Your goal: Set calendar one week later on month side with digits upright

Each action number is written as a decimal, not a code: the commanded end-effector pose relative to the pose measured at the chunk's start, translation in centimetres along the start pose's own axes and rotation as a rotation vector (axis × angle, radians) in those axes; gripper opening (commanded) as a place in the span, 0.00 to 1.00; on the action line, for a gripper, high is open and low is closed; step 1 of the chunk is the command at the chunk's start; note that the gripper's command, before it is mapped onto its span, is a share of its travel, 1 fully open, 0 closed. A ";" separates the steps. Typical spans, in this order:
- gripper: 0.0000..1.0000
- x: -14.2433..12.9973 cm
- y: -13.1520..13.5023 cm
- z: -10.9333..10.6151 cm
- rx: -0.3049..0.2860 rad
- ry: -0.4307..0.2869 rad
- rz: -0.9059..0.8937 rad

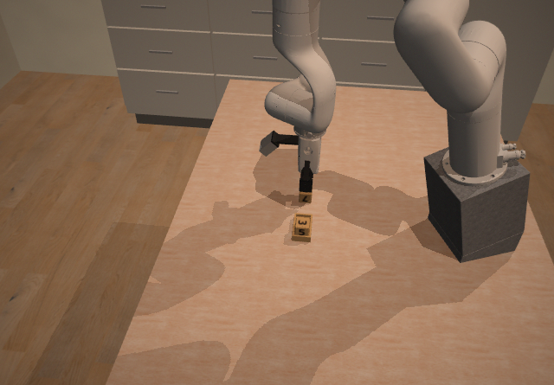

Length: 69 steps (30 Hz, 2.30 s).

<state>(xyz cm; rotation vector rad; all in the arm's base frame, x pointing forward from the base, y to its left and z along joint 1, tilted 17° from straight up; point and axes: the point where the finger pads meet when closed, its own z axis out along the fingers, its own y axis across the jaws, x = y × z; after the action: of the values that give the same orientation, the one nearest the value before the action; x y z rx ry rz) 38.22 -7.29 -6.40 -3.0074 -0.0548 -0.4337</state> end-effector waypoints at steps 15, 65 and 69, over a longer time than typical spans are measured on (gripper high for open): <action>0.49 0.2 0.0 -5.2 0.011 -0.012 0.002; 1.00 0.2 0.0 -5.2 0.013 -0.010 -0.376; 1.00 0.2 0.0 -5.2 0.013 -0.009 -0.510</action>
<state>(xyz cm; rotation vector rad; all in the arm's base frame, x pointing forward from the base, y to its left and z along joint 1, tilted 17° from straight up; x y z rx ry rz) 36.85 -7.81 -1.49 -2.9870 -0.6328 -0.4164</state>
